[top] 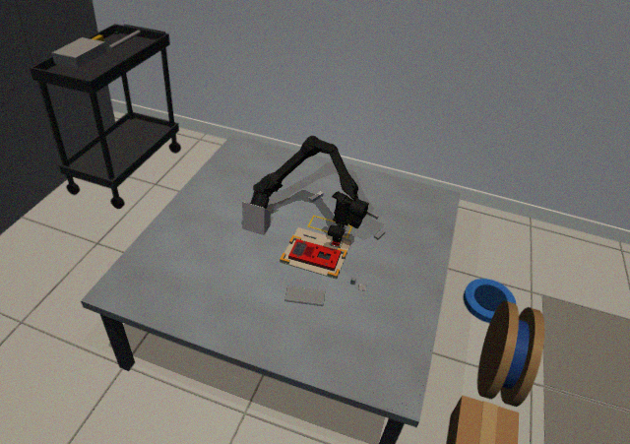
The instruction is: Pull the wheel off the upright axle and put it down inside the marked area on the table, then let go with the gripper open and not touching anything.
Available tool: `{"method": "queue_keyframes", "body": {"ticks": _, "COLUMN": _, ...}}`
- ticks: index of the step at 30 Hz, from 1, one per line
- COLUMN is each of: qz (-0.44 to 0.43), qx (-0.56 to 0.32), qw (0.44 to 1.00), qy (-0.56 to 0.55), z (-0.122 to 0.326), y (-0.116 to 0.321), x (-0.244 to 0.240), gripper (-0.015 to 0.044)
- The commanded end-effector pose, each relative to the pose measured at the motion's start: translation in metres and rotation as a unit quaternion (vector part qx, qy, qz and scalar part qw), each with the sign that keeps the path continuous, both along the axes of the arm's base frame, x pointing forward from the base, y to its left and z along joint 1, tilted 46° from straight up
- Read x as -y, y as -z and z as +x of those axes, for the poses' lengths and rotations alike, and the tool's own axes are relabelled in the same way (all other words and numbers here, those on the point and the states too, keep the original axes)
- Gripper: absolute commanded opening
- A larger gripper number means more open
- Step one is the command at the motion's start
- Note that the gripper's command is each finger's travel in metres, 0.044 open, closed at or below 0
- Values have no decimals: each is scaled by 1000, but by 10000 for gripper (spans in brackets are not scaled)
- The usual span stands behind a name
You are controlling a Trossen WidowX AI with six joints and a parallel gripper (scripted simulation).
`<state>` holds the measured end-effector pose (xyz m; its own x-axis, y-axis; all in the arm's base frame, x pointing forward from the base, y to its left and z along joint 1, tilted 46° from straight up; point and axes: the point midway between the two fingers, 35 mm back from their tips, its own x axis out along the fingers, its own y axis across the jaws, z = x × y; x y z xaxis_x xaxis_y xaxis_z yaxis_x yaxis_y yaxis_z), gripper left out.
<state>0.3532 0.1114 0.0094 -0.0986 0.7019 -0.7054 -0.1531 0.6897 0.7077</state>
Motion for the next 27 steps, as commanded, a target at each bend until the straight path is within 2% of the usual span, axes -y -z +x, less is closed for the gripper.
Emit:
{"method": "queue_keyframes", "body": {"ticks": 1, "qz": 3, "qx": -9, "qw": 1000, "qy": 1, "z": -6, "y": 11, "x": -10, "gripper": 300}}
{"method": "queue_keyframes", "body": {"ticks": 3, "qz": 3, "qx": -9, "qw": 1000, "qy": 1, "z": -6, "y": 11, "x": -10, "gripper": 300}}
{"method": "queue_keyframes", "body": {"ticks": 7, "qz": 0, "qx": -7, "qw": 1000, "qy": -4, "z": -6, "y": 9, "x": -9, "gripper": 195}}
{"method": "queue_keyframes", "body": {"ticks": 15, "qz": 0, "qx": -7, "qw": 1000, "qy": -4, "z": -6, "y": 9, "x": -9, "gripper": 142}}
{"method": "queue_keyframes", "body": {"ticks": 20, "qz": 0, "qx": -7, "qw": 1000, "qy": -4, "z": -6, "y": 8, "x": -9, "gripper": 10}}
{"method": "queue_keyframes", "body": {"ticks": 27, "qz": 0, "qx": -7, "qw": 1000, "qy": -4, "z": -5, "y": 7, "x": -7, "gripper": 0}}
